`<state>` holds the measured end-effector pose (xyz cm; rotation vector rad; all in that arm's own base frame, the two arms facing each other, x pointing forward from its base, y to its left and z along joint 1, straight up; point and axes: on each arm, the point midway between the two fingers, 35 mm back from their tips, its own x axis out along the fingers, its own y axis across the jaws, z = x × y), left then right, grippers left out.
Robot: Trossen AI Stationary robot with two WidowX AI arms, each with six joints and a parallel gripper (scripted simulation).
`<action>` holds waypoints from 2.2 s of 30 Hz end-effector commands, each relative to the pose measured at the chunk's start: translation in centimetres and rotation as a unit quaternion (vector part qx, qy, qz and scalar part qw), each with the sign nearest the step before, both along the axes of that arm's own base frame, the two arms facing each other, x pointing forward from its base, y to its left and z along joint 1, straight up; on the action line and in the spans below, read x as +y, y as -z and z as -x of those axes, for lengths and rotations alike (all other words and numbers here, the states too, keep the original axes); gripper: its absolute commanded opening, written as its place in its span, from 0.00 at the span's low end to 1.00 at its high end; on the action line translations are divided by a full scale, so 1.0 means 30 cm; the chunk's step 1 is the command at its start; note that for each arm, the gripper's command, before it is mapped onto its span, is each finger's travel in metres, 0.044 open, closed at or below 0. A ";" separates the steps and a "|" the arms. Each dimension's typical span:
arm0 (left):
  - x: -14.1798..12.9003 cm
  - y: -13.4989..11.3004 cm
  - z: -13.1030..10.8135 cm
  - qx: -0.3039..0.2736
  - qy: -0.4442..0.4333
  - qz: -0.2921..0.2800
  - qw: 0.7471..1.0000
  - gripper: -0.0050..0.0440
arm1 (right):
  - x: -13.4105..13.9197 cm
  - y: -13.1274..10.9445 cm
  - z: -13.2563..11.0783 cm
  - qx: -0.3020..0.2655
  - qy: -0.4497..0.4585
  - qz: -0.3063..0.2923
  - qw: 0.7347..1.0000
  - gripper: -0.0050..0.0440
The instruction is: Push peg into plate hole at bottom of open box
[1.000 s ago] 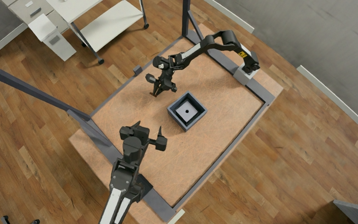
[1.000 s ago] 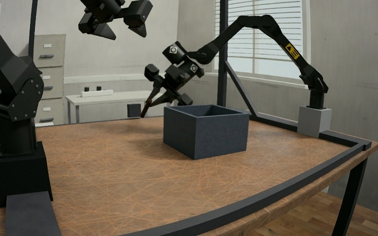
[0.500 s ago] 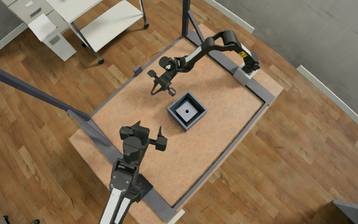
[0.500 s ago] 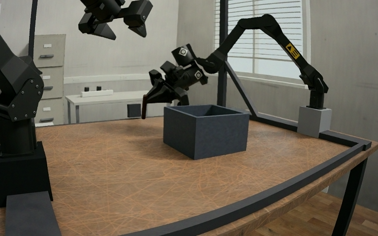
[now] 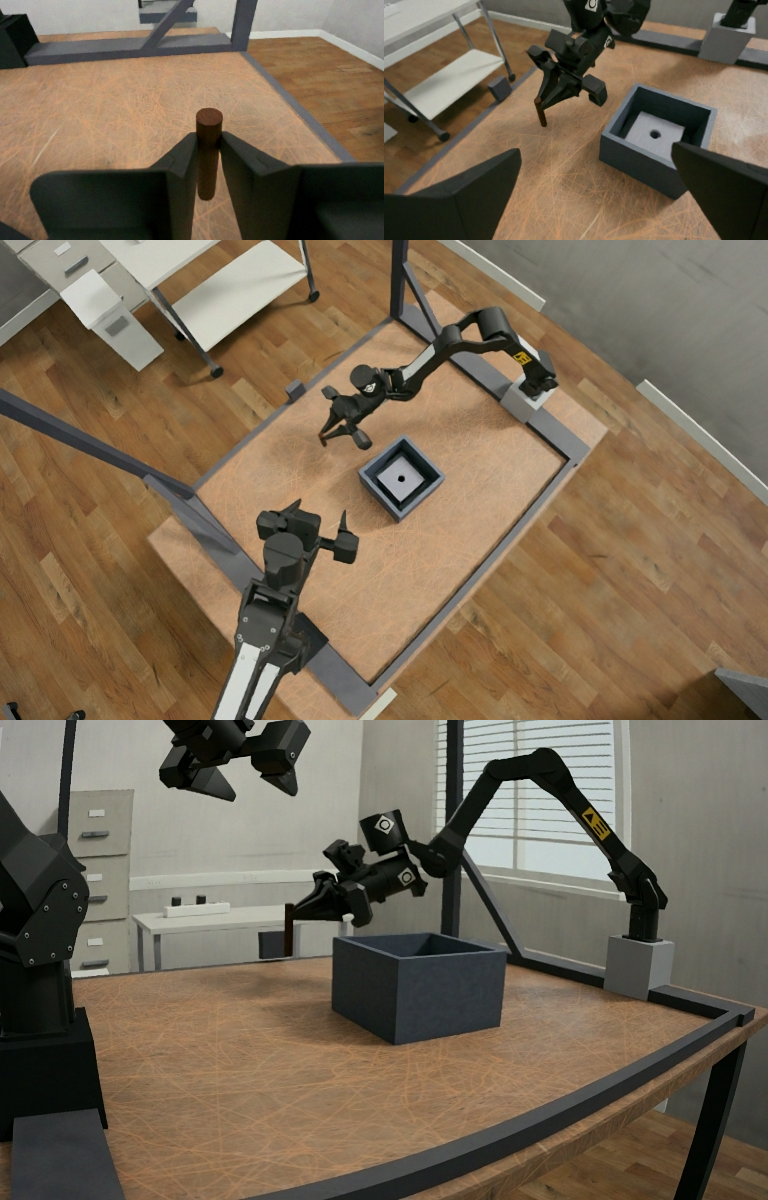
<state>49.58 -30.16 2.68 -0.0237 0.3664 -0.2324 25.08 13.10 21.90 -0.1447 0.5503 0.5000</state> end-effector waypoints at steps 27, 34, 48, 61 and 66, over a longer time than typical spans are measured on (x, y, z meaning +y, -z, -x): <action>-0.020 0.107 -0.012 -0.013 0.007 0.004 1.000 0.15 | 0.002 -0.026 -0.002 -0.009 0.000 -0.005 1.000 1.00; -0.020 0.124 -0.013 -0.013 0.007 0.004 1.000 0.15 | 0.002 -0.026 -0.002 -0.009 0.000 -0.005 1.000 1.00; -0.004 0.097 -0.012 -0.016 0.007 0.006 1.000 0.15 | 0.002 -0.026 -0.002 -0.009 0.000 -0.005 1.000 1.00; -0.010 0.105 -0.013 -0.015 0.006 0.007 1.000 0.29 | 0.002 -0.026 -0.002 -0.009 0.000 -0.005 1.000 1.00; -0.010 0.105 -0.013 -0.015 0.006 0.007 1.000 0.29 | 0.002 -0.026 -0.002 -0.009 0.000 -0.005 1.000 1.00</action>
